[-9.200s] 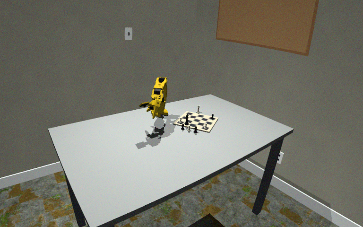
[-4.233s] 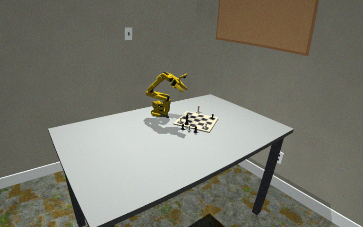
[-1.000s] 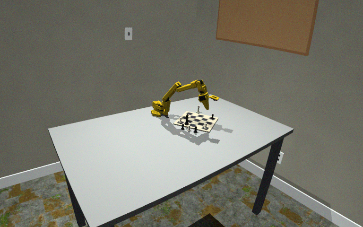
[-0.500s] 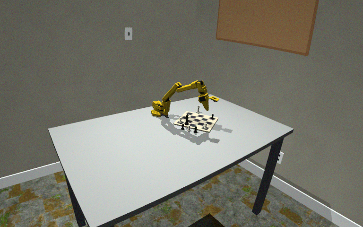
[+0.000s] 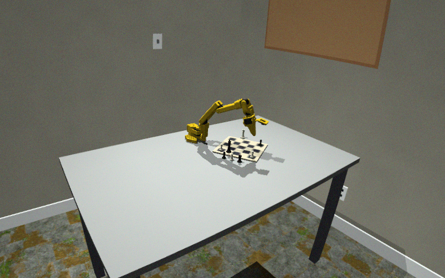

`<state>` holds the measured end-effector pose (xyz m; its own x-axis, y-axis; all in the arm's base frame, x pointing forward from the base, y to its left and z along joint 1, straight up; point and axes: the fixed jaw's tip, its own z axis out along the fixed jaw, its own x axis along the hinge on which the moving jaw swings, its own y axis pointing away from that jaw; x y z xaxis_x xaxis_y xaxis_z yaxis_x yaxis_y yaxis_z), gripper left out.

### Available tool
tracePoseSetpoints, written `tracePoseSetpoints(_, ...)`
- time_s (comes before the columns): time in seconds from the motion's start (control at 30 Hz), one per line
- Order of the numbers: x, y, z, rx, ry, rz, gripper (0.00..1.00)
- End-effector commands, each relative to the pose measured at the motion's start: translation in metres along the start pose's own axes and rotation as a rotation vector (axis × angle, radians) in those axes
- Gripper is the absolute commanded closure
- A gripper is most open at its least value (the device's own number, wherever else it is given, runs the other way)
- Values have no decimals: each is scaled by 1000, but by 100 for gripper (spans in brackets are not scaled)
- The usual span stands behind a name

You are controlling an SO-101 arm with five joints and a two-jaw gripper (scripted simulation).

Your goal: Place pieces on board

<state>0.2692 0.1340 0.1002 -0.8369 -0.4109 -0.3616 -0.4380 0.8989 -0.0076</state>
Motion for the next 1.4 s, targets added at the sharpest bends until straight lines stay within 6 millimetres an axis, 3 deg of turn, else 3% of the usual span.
tracePoseSetpoints(0.0,5,-2,8,0,40,1,100)
tracePoseSetpoints(0.77,24,-1,65,0,74,0,100)
tracePoseSetpoints(1.37,24,-1,64,-1,74,-1,100)
